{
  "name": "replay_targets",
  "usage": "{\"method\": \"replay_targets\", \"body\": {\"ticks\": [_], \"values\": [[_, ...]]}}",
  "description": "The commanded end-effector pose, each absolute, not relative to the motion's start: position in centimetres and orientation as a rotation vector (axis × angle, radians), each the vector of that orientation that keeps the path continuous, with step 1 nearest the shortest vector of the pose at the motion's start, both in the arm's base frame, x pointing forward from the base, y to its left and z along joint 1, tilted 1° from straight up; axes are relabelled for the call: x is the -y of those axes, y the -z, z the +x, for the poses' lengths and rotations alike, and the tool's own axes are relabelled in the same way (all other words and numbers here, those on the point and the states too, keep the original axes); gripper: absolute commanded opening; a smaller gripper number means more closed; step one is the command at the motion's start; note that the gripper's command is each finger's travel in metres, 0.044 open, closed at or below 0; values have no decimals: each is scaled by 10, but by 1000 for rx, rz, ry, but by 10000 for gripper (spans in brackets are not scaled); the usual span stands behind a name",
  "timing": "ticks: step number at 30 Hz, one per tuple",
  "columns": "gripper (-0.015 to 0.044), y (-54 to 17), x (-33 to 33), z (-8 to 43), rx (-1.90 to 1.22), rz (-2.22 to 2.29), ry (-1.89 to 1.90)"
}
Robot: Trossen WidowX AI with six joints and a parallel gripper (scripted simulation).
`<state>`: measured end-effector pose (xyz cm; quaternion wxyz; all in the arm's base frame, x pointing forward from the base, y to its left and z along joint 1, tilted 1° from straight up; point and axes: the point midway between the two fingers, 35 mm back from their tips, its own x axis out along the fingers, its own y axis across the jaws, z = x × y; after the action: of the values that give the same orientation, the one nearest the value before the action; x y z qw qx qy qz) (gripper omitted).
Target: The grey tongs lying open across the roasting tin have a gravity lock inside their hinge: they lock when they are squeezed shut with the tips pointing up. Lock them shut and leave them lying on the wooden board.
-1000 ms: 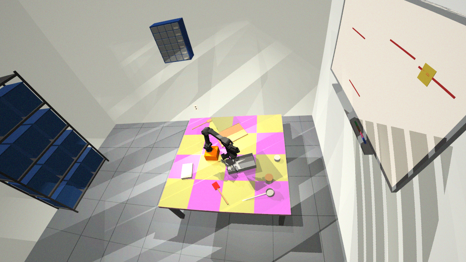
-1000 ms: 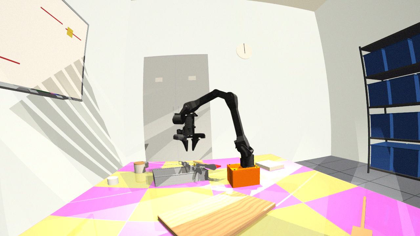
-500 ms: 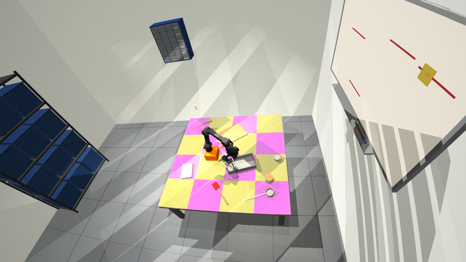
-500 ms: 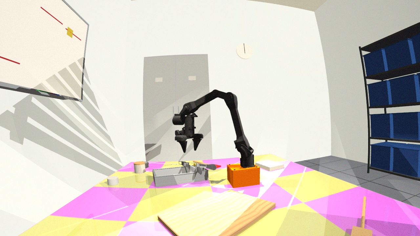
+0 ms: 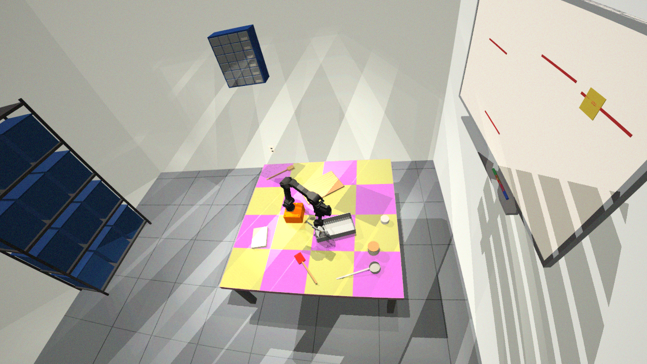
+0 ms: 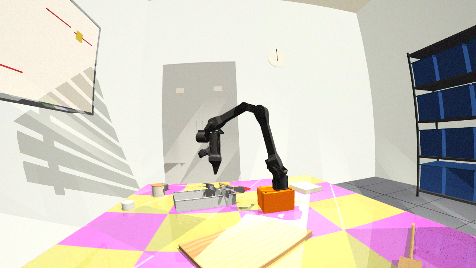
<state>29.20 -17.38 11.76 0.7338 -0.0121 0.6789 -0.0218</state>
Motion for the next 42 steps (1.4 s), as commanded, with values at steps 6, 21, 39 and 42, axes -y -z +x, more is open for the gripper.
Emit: {"method": "replay_targets", "body": {"ticks": [6,21,39,42], "values": [[440,-96,180,283,-1386,-868,-780],[440,-89,183,280,-1082,-1437,-1345],[440,-87,184,280,-807,-1754,-1661],[440,-87,184,280,-807,-1754,-1661]]}}
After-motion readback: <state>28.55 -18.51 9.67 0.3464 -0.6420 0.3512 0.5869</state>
